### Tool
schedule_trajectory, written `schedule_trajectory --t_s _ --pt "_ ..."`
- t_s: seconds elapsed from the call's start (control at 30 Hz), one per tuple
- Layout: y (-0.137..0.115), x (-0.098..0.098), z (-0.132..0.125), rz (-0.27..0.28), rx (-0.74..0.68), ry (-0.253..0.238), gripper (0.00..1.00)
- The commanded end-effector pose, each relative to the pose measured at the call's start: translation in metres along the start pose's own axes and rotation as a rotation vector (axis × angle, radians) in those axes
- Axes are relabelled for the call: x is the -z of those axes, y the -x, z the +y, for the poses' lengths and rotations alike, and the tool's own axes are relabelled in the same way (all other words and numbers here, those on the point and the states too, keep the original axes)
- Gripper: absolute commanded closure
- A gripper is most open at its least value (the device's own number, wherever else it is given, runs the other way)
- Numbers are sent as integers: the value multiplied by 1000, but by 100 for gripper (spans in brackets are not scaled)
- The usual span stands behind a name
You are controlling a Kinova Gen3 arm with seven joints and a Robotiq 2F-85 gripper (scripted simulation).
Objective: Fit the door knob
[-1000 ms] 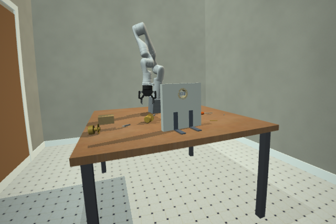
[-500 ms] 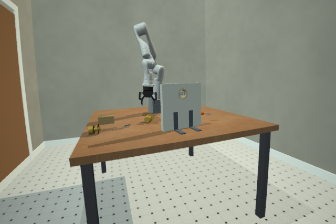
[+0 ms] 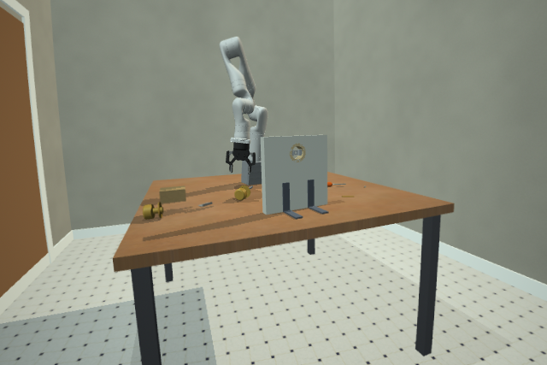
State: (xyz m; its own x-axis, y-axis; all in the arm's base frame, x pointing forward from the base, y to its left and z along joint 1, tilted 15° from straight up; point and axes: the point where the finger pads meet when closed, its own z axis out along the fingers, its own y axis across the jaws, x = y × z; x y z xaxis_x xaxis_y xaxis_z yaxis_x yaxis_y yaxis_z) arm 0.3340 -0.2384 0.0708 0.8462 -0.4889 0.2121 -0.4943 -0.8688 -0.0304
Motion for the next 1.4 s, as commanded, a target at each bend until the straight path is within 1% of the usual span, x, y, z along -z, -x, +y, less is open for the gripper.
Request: schedule_trajectory --t_s 0.0,0.13,0.37,0.47,0.7,0.93,1.03,1.23,1.37 --pt "0 -2 -6 -2 13 -3 10" --pt "0 -2 -6 -3 -1 0 10" --pt "0 -5 -7 -12 -100 24 10" --pt "-1 -11 -9 -12 -102 25 10" --pt "-1 -12 -9 -13 -110 27 10" --pt "-1 -14 -10 -22 -210 52 10" --pt "-2 -20 -12 -22 -216 53 10" --pt "-2 -21 -12 -22 -219 54 10" --pt "-2 -22 -12 -27 -267 65 10"
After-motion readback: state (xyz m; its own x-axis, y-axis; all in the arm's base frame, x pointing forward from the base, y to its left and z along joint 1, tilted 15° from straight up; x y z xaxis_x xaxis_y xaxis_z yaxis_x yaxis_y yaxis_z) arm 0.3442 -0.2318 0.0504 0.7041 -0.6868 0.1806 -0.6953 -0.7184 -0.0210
